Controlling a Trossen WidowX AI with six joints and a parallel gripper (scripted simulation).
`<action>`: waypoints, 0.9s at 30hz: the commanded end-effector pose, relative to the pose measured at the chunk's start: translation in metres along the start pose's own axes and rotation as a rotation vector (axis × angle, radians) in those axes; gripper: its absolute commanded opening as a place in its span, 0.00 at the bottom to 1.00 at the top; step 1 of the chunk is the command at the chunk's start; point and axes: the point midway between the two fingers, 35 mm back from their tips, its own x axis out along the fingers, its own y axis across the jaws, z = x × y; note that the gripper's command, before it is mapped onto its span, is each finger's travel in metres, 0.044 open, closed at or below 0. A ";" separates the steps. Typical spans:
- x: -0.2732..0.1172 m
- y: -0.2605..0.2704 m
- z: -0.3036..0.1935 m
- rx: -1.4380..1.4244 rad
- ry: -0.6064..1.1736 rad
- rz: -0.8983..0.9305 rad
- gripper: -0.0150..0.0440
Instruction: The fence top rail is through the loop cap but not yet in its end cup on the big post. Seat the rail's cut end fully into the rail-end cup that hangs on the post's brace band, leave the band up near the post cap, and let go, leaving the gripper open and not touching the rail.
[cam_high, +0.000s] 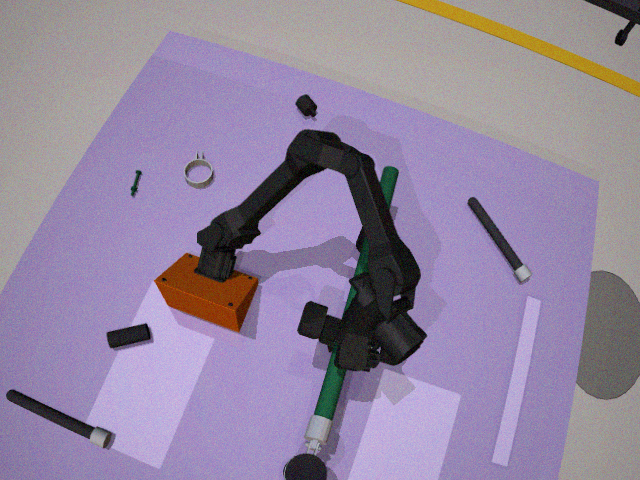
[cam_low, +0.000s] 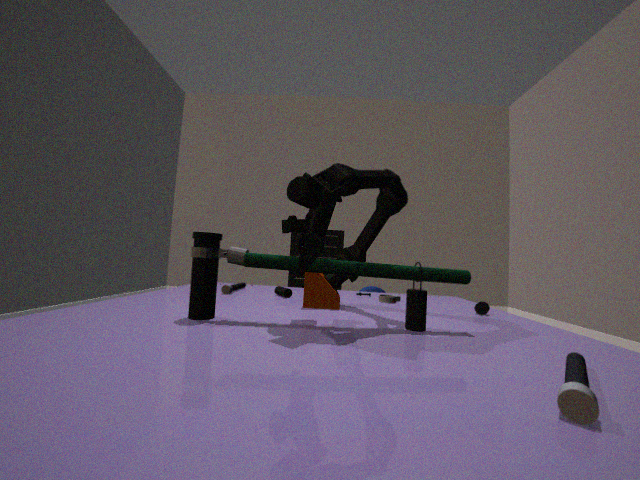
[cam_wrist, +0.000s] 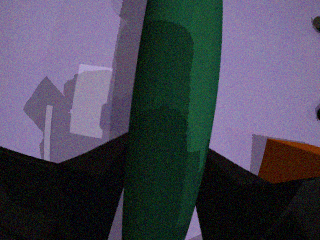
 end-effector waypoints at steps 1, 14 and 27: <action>-0.008 0.003 0.013 0.011 -0.036 0.018 0.25; -0.009 0.001 0.017 0.011 -0.036 0.018 0.25; -0.009 -0.001 0.023 0.011 -0.036 0.018 0.25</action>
